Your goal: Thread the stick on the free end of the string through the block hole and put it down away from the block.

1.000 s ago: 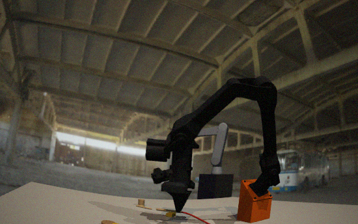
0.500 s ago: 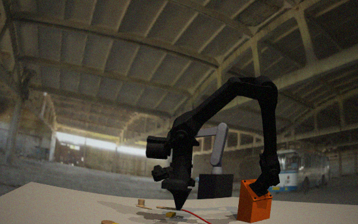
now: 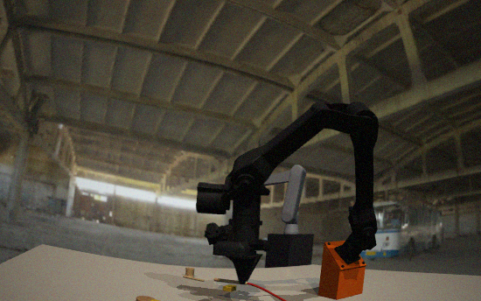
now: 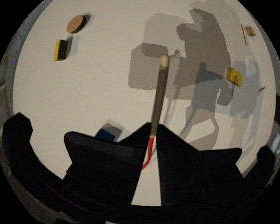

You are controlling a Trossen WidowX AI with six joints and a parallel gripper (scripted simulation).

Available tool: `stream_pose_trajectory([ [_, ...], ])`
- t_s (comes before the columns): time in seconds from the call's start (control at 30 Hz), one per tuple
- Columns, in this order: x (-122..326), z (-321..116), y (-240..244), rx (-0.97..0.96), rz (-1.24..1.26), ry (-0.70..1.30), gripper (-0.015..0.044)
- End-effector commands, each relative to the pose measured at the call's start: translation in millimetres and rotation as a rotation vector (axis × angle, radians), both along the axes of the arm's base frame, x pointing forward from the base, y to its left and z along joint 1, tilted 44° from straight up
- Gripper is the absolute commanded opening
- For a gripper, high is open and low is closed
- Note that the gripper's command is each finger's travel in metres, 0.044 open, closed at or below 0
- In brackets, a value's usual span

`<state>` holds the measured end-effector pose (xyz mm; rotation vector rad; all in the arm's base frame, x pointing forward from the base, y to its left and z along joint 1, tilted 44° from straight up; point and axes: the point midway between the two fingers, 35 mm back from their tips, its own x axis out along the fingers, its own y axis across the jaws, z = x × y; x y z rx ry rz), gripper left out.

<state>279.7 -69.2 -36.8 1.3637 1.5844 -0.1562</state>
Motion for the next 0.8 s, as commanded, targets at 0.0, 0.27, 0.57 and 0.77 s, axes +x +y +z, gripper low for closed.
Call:
stream_pose_trajectory([
  [0.0, 2, 5, 4, 0.005, -0.038, 0.047, 0.0],
  [0.27, 4, 12, 11, 0.014, -0.101, 0.123, 0.0],
  [0.57, 5, 20, 20, 0.024, -0.173, 0.211, 0.0],
  [0.77, 6, 25, 25, 0.03, -0.221, 0.27, 0.0],
])
